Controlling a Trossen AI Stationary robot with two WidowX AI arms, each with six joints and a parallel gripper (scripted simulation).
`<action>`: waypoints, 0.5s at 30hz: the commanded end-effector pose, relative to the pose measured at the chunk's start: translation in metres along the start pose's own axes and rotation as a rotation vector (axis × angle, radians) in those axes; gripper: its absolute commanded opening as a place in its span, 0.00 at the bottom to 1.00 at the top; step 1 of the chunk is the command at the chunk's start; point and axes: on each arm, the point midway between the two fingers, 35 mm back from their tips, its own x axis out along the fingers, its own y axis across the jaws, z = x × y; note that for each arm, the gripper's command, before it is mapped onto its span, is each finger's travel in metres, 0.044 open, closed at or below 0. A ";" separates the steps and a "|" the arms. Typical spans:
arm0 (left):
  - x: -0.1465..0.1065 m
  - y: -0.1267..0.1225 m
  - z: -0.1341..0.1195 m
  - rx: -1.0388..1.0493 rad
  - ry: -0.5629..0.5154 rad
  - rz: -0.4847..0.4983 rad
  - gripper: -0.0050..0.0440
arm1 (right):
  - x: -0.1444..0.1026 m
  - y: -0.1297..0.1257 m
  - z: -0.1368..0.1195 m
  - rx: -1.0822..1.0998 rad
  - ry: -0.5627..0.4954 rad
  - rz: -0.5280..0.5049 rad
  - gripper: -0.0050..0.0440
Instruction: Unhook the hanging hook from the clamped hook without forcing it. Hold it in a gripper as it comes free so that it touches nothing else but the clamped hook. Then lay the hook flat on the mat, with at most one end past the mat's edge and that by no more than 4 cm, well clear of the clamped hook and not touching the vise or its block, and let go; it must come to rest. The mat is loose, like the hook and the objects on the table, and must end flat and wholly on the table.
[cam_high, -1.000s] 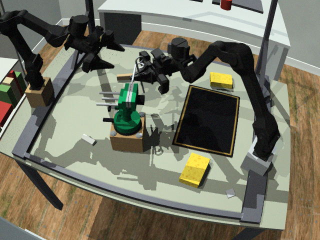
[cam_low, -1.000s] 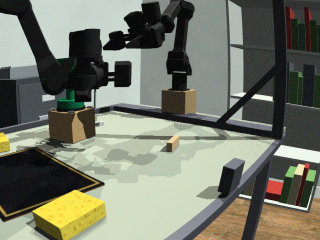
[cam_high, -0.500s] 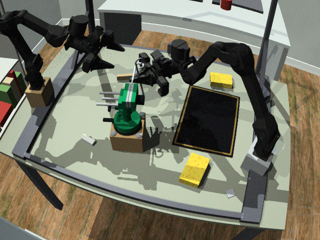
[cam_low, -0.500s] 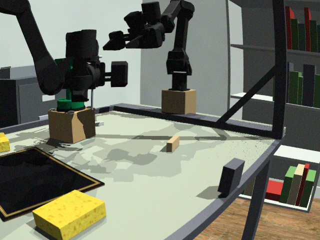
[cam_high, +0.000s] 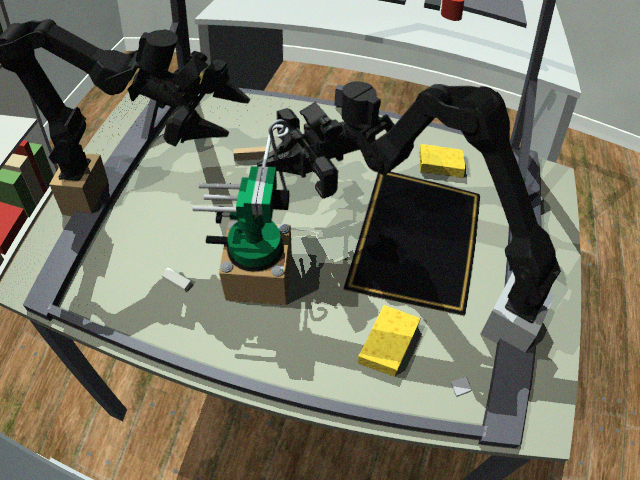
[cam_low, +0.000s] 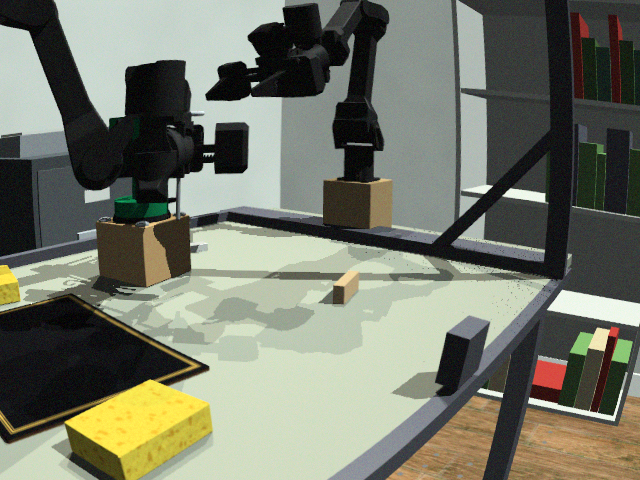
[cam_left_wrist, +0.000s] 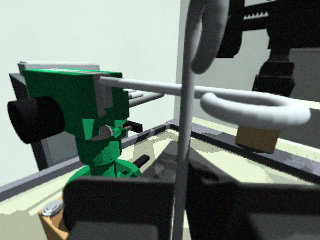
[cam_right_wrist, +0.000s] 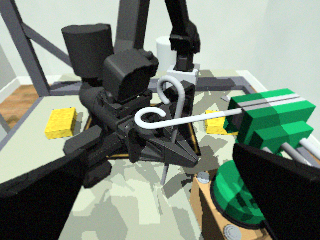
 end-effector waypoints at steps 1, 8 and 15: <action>0.001 0.002 0.013 -0.033 -0.011 0.001 0.10 | -0.002 0.000 0.009 0.003 -0.024 0.004 1.00; -0.011 0.007 0.012 -0.032 -0.010 0.001 0.10 | -0.002 0.000 0.009 0.003 -0.024 0.004 1.00; -0.034 0.019 0.011 -0.031 -0.008 0.001 0.10 | -0.002 0.000 0.009 0.003 -0.024 0.004 1.00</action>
